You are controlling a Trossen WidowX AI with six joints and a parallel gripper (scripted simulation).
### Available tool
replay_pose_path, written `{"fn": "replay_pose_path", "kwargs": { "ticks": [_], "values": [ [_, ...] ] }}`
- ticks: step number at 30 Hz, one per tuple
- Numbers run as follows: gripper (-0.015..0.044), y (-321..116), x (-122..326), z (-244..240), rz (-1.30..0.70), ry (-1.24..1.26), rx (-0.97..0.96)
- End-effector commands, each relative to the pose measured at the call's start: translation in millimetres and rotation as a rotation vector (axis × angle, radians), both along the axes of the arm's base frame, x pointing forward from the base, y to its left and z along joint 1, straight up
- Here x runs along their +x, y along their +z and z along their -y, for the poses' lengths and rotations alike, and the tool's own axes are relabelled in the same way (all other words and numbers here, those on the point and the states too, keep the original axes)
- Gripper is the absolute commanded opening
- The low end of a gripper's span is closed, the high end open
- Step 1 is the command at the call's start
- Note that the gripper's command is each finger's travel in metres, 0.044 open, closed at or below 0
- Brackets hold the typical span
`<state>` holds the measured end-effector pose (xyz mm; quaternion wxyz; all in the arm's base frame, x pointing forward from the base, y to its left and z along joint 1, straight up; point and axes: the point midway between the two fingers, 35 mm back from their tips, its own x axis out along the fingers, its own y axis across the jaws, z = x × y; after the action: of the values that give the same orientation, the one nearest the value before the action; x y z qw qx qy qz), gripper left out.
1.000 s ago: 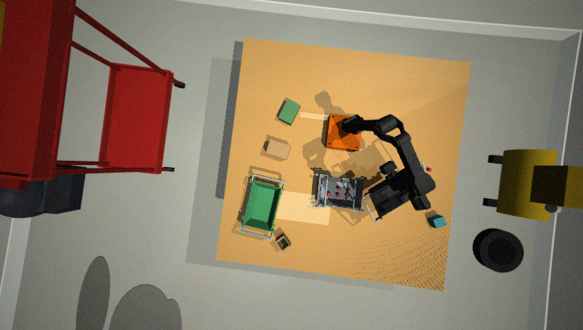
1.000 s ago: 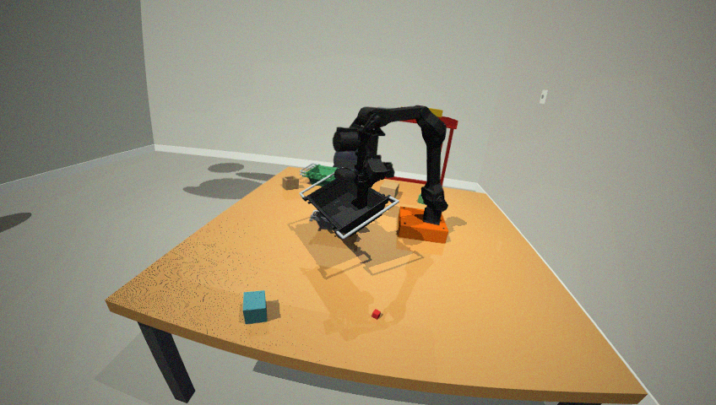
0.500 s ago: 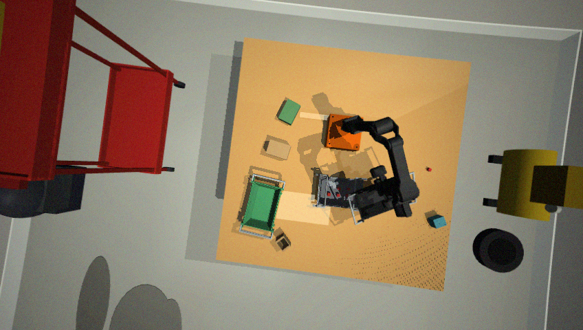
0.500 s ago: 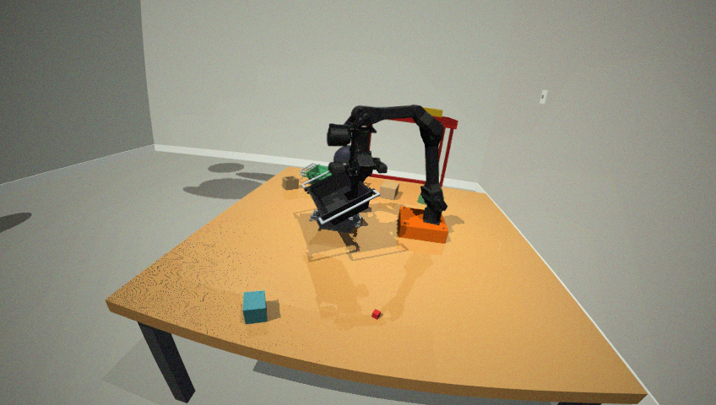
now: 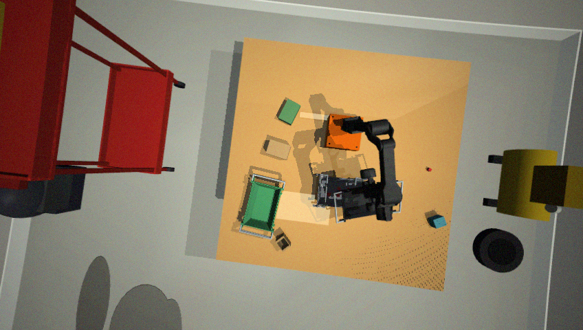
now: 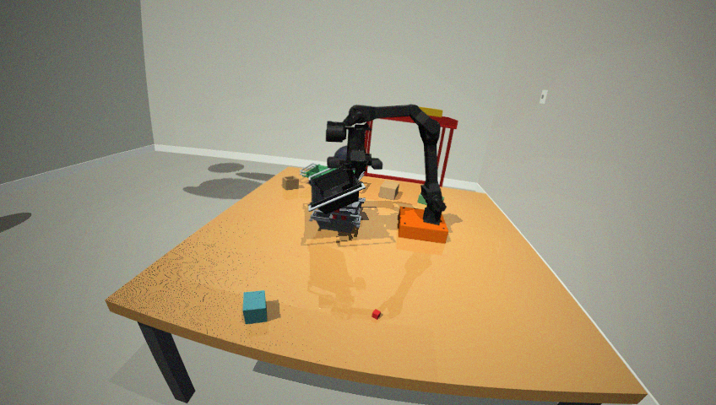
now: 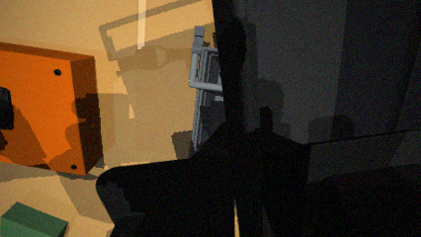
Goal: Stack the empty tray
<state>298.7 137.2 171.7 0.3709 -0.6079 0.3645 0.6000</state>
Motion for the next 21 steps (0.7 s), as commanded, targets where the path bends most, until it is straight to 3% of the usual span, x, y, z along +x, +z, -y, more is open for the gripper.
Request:
{"fn": "replay_pose_path", "kwargs": {
  "ticks": [1,21],
  "values": [
    [0.0000,4.5,6.4,15.3,0.016,-0.057,0.007],
    [0.0000,4.8,24.6,81.3,0.018,-0.273,0.006]
  ]
}}
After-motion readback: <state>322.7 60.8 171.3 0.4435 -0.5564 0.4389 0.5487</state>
